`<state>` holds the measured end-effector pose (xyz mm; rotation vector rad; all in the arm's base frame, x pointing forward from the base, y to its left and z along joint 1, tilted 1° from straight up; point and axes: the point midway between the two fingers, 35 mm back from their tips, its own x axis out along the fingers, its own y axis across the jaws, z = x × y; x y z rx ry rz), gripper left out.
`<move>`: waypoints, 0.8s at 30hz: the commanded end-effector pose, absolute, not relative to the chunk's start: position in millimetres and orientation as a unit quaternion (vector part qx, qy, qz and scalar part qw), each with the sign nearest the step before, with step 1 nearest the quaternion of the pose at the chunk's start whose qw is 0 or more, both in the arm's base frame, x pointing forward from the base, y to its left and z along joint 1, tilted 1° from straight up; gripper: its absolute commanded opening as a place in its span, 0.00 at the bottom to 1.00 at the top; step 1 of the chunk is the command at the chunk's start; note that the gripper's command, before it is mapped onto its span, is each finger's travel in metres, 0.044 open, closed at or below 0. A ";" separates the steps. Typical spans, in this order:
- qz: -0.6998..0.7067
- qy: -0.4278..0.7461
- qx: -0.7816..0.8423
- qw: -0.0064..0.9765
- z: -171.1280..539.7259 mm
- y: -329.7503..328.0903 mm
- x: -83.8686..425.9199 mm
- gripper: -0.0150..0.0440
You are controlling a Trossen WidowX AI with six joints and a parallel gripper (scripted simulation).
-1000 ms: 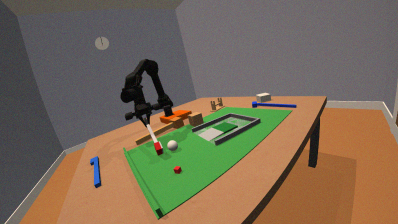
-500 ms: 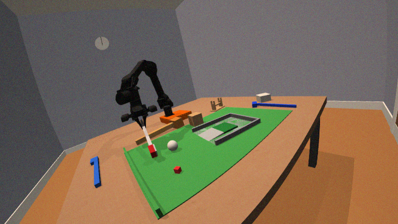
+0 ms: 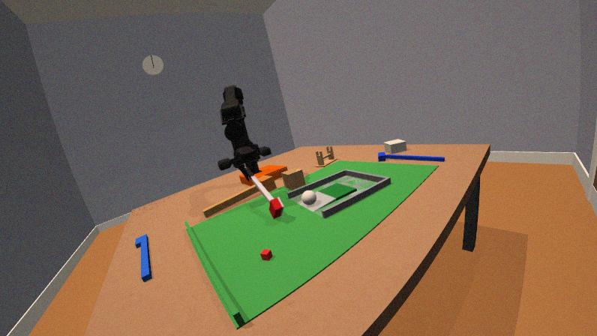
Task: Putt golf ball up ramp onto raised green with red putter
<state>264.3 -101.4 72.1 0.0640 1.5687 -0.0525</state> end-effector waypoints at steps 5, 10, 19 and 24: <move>-0.030 0.703 0.032 0.710 102.8 -101.2 264.8 0.25; -0.030 0.703 0.032 0.710 128.1 -100.8 263.2 0.25; -0.027 0.706 0.032 0.707 122.9 -100.4 262.4 0.25; -0.027 0.706 0.032 0.707 122.9 -100.4 262.4 0.25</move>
